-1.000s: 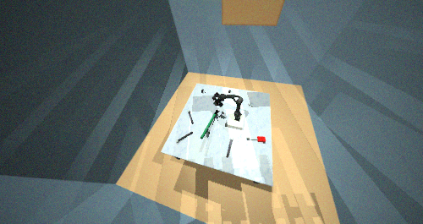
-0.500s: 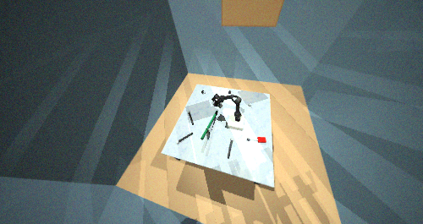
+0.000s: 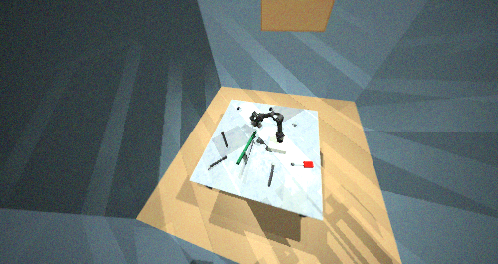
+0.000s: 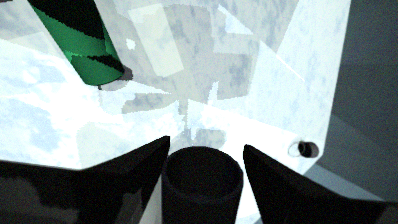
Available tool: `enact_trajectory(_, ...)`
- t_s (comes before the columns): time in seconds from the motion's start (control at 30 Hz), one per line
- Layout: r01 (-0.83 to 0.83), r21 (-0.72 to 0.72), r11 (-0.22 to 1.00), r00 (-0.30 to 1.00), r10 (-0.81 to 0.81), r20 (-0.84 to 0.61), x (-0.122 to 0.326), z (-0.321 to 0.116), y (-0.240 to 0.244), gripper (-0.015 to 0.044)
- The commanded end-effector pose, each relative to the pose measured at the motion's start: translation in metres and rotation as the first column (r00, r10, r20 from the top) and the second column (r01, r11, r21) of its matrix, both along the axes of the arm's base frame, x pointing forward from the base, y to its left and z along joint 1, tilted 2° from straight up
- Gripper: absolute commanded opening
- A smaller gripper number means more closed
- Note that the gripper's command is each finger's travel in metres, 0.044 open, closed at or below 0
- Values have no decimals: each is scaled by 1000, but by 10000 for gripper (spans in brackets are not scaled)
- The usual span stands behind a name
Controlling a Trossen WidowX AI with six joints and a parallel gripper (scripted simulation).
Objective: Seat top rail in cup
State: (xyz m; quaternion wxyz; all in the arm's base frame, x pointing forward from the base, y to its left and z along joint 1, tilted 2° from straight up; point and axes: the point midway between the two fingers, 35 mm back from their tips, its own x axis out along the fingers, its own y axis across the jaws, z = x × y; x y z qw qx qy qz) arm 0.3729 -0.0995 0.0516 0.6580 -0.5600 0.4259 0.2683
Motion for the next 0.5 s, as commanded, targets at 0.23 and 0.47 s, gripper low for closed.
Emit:
enact_trajectory(0.23,-4,-6,1000,1000,4,-5,-2,-2,0,53)
enact_trajectory(0.47,-55,-7,998,998,55,-5,-6,-2,1,0)
